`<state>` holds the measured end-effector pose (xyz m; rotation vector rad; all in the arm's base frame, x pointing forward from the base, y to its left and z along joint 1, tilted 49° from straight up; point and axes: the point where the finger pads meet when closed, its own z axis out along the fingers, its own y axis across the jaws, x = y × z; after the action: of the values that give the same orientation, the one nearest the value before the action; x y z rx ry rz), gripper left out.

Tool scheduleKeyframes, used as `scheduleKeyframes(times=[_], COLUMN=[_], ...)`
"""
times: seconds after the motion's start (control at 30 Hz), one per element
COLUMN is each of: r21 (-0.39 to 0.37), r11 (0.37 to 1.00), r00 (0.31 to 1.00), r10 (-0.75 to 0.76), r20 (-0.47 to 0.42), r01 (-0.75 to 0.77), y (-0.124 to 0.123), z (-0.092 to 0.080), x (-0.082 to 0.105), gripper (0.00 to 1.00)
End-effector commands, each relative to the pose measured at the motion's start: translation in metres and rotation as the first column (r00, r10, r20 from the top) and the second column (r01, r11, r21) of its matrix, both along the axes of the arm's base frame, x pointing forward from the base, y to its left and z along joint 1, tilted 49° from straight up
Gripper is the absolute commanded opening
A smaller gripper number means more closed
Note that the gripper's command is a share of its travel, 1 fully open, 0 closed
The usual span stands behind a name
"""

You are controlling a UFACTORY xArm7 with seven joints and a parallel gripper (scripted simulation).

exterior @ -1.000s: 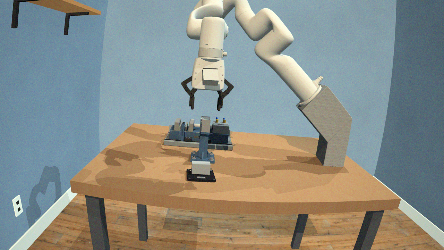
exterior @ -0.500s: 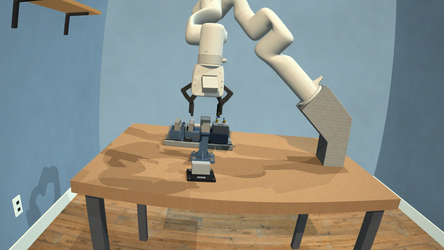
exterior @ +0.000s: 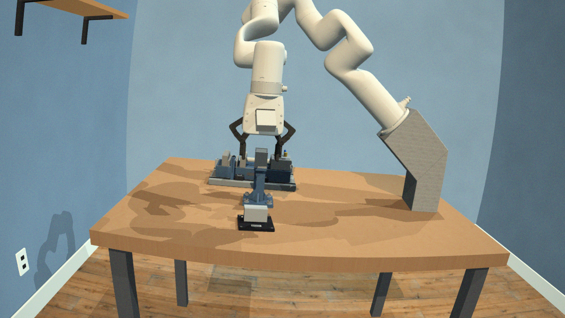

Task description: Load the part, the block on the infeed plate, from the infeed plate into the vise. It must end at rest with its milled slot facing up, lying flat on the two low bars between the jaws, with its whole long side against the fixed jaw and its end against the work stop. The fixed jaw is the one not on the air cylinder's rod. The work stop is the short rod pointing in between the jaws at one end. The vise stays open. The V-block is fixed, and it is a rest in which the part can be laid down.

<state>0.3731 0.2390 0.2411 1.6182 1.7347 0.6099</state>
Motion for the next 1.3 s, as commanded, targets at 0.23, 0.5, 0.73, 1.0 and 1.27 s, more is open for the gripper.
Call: scheduleKeyframes(times=[0.23,0.5,0.73,1.0,1.27], r21=[0.002,0.002,0.002,0.002,0.002], r11=[1.0,1.0,1.0,1.0,1.0], r00=[1.0,1.0,1.0,1.0,1.0], r10=[0.003,0.003,0.003,0.003,0.003], r20=[0.003,0.003,0.003,0.003,0.003], r01=[-0.003,-0.003,-0.003,-0.003,-0.003], y=[-0.001,-0.002,-0.004,-0.006,-0.008], z=[-0.014,-0.026,-0.036,-0.049,-0.058], x=[0.018,0.031,0.043,0.057,0.068], gripper=[0.89,0.89,0.89,0.89,0.89])
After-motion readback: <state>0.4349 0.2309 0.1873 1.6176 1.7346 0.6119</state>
